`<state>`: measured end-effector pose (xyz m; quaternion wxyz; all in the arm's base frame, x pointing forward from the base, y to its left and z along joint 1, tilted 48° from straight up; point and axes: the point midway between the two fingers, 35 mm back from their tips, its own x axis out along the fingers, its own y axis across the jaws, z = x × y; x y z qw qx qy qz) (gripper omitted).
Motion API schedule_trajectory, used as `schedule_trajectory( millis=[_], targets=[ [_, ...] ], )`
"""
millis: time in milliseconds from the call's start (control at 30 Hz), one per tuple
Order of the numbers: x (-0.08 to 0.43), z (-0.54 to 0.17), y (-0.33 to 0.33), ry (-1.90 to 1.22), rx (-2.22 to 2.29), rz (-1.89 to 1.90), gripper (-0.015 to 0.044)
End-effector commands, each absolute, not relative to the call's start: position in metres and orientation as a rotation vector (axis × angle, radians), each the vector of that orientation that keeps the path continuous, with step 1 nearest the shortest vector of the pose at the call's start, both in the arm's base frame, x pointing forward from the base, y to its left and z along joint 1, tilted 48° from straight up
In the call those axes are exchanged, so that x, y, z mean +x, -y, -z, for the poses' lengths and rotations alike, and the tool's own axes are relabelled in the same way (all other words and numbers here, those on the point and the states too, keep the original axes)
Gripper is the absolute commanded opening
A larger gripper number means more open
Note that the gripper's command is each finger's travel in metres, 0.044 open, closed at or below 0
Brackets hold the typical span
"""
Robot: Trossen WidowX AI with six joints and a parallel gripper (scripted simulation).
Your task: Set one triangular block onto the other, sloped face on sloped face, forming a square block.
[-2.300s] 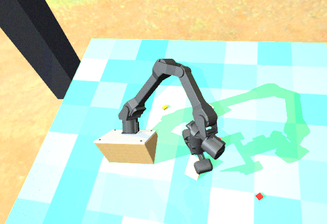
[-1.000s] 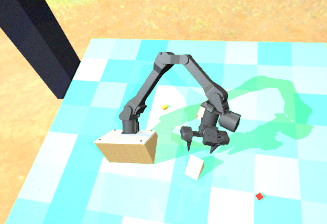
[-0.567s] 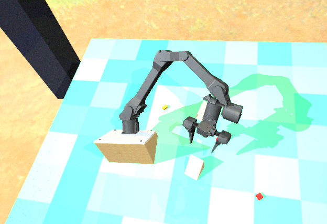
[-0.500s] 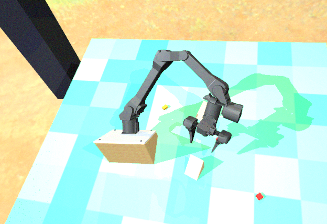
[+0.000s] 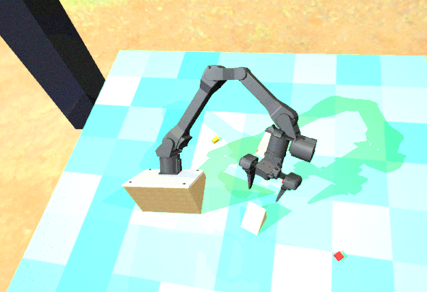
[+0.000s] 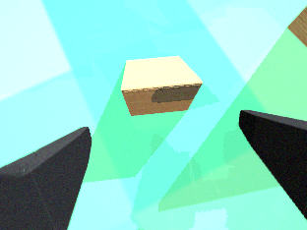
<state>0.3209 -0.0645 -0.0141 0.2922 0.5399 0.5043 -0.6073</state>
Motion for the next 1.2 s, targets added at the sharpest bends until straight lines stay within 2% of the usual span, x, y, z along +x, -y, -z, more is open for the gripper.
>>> schedule_trajectory(
  millis=[0, 1167],
  targets=[
    [0.319, 0.022, 0.064, -1.342, 1.434, 1.627, 0.0440],
    [0.305, 0.077, 0.053, -1.343, 1.434, 1.628, 0.0440]
  ],
)
